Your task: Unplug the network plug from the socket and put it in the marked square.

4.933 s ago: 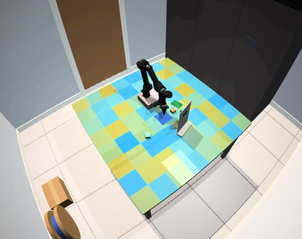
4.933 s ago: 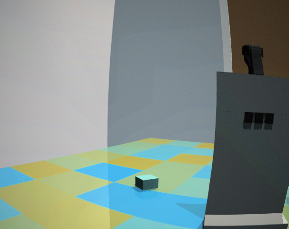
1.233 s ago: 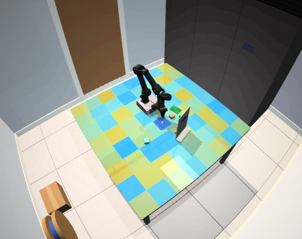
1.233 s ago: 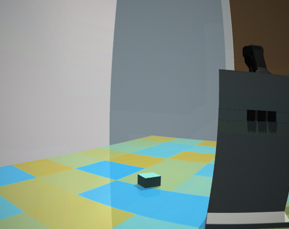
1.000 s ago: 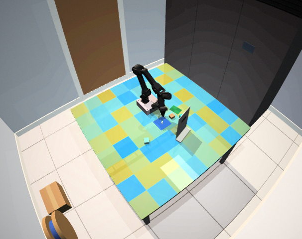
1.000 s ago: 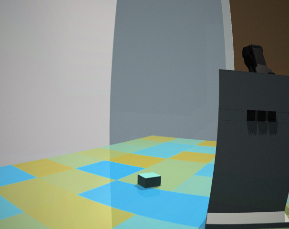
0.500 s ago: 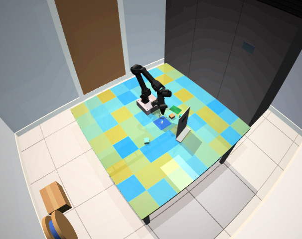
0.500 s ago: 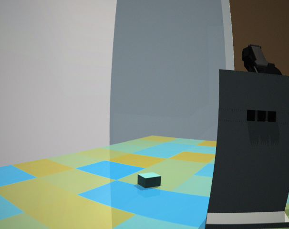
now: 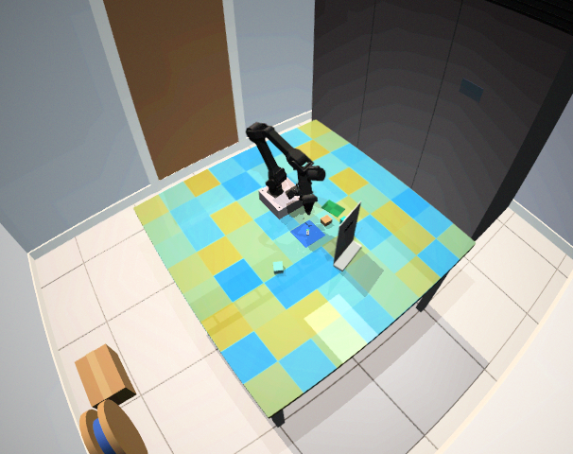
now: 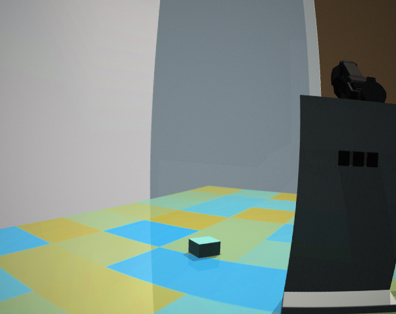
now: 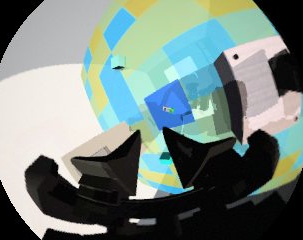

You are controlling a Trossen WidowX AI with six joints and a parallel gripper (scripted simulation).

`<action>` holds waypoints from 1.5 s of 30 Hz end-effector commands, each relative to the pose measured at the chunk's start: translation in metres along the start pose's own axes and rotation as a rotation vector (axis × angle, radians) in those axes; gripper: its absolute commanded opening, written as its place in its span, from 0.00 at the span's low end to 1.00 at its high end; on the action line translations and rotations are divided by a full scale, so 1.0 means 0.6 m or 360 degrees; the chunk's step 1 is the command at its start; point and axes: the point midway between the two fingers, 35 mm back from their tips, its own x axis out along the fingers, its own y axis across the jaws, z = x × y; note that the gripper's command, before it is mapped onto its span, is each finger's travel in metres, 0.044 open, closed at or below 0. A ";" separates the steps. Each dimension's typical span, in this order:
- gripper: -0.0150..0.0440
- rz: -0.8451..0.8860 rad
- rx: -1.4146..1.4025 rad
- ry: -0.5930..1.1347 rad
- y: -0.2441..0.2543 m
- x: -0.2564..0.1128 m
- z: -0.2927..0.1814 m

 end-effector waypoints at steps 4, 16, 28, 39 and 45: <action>0.52 0.0010 0.0006 0.0005 0.026 -0.027 -0.004; 0.52 0.0017 0.0012 0.0006 0.063 -0.080 -0.005; 0.52 0.0023 0.0017 0.0006 0.094 -0.136 0.002; 0.83 0.0024 0.0017 0.0006 0.097 -0.143 0.003; 1.00 0.0024 0.0017 0.0006 0.097 -0.143 0.003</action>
